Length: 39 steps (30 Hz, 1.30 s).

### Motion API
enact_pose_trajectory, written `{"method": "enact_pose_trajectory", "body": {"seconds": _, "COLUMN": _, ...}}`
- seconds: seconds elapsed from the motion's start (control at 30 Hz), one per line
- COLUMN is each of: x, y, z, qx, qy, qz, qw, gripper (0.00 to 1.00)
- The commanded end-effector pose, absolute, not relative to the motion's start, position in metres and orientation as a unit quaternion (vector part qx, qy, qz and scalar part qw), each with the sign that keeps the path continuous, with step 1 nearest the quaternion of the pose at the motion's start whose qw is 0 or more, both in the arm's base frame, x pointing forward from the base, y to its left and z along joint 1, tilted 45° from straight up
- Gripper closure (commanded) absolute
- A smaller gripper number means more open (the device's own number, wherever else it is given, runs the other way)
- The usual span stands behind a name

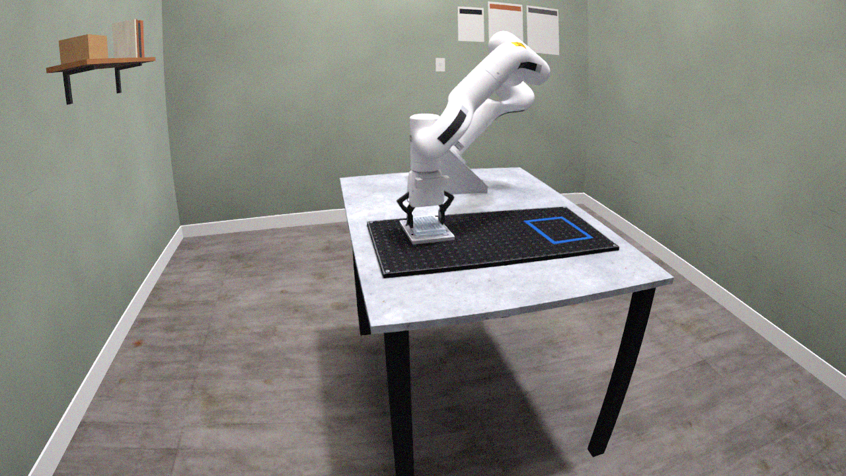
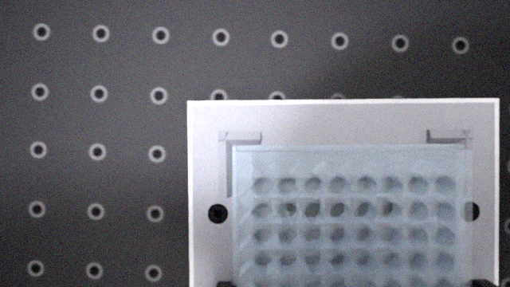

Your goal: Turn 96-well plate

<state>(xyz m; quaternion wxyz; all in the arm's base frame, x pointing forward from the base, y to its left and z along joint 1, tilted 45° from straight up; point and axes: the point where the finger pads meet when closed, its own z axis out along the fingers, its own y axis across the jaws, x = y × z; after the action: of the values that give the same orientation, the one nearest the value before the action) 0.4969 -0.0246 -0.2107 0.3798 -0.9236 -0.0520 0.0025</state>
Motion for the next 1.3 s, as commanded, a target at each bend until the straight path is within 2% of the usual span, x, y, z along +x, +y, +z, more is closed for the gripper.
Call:
{"method": "enact_pose_trajectory", "body": {"seconds": 0.0, "x": 0.4980, "y": -0.0248, "z": -0.2108, "qx": -0.924, "qy": -0.052, "qz": 0.001, "qw": 0.379, "gripper": 0.00}}
{"method": "enact_pose_trajectory", "body": {"seconds": 1.27, "x": 0.4986, "y": -0.0342, "z": -0.2014, "qx": -0.924, "qy": -0.052, "qz": 0.001, "qw": 0.379, "gripper": 0.00}}
